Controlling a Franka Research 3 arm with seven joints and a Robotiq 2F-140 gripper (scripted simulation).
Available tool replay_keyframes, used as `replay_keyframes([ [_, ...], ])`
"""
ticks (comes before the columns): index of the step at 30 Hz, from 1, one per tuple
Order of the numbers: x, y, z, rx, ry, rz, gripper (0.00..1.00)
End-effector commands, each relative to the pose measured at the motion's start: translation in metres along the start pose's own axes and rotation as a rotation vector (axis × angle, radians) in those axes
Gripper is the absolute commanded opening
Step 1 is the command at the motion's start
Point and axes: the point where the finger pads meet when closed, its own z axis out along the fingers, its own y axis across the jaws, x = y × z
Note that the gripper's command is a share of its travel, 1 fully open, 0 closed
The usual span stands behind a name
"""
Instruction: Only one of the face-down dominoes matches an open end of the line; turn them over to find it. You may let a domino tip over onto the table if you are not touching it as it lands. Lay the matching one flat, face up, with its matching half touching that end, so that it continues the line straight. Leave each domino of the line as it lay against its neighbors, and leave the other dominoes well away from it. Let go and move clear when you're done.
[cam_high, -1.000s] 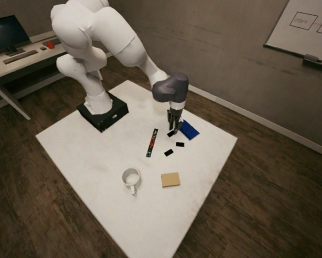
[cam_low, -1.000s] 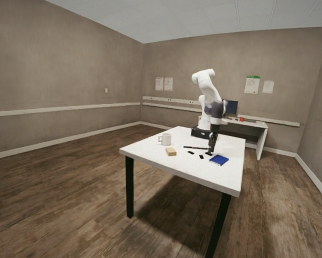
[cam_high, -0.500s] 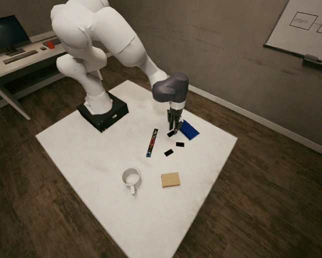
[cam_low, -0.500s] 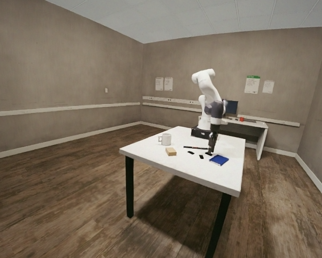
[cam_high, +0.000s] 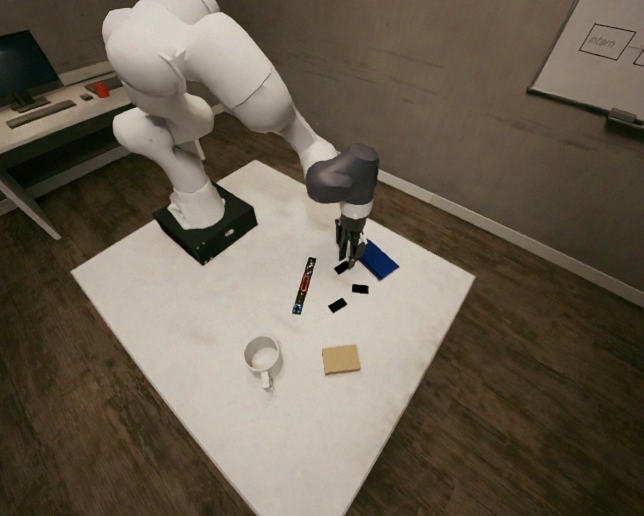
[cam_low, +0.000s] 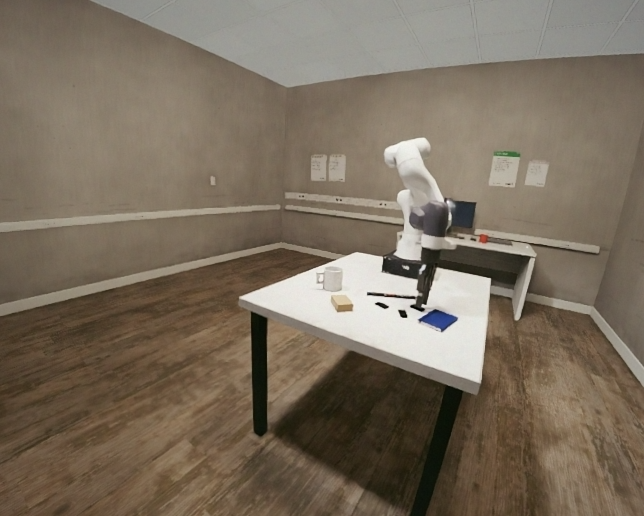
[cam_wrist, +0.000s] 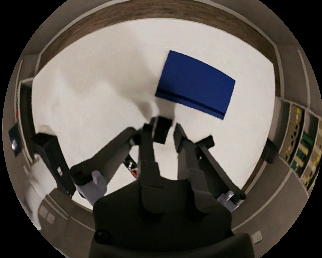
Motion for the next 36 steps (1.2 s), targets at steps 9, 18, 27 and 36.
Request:
replay_keyframes([
  [9, 0.003, -0.001, -0.013, 0.001, -0.124, 0.011, 0.34],
  [18, 0.003, -0.001, -0.005, 0.001, -0.125, 0.011, 0.34],
  [27, 0.004, -0.001, 0.009, 0.001, -0.125, 0.011, 0.34],
  [36, 0.004, -0.001, 0.016, 0.001, -0.125, 0.011, 0.34],
])
